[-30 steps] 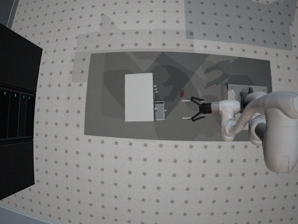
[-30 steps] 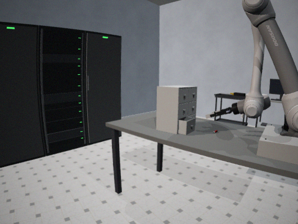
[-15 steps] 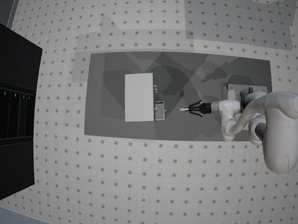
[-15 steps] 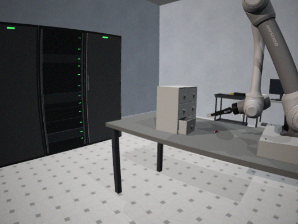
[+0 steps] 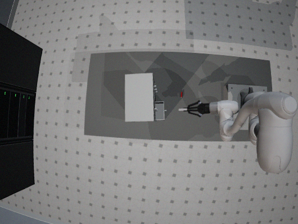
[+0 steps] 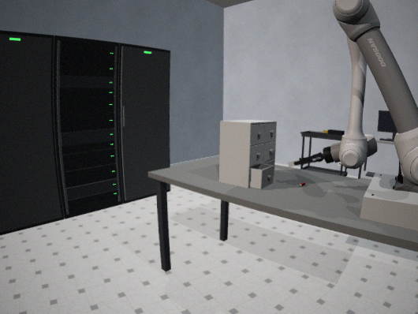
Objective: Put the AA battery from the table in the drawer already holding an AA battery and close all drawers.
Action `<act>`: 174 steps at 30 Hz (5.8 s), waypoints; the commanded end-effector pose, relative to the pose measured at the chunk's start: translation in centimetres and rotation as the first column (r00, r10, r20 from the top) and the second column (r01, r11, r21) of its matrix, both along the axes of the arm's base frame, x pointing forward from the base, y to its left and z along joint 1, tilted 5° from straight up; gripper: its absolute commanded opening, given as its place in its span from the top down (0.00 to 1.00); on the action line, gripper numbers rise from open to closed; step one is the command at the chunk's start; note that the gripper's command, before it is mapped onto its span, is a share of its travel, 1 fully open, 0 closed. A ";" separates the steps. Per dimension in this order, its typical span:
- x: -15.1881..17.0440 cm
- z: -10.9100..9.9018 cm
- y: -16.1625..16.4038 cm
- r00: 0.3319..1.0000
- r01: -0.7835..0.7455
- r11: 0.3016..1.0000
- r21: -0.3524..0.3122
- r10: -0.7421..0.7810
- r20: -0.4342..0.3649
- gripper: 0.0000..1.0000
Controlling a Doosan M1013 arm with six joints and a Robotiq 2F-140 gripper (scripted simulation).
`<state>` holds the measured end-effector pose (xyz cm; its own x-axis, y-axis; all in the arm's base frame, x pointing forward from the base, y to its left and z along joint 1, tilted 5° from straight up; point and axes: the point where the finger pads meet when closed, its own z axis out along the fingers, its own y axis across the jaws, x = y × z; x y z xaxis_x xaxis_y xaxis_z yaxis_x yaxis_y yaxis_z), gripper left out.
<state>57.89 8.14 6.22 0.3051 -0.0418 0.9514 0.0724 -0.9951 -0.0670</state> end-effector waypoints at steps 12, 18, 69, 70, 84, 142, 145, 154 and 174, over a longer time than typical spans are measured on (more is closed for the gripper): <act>3.9 -5.3 0.7 1.000 0.000 1.000 0.000 0.000 0.000 1.00; 5.1 -6.8 0.8 1.000 0.000 1.000 0.000 0.000 0.000 1.00; 6.3 -7.9 1.0 1.000 0.000 1.000 0.000 0.000 0.000 1.00; 6.4 -7.9 1.0 1.000 0.000 1.000 0.000 0.000 0.000 1.00; 7.7 -7.9 1.1 1.000 0.000 1.000 0.000 0.000 0.000 1.00; 15.7 -7.5 1.7 1.000 0.000 1.000 0.000 0.000 0.000 1.00; 15.9 -7.5 1.7 1.000 0.000 1.000 0.000 0.000 0.000 1.00; 16.3 -7.5 1.7 1.000 0.000 1.000 0.000 0.000 0.000 1.00; 16.5 -7.5 1.7 1.000 0.000 1.000 0.000 0.000 0.000 1.00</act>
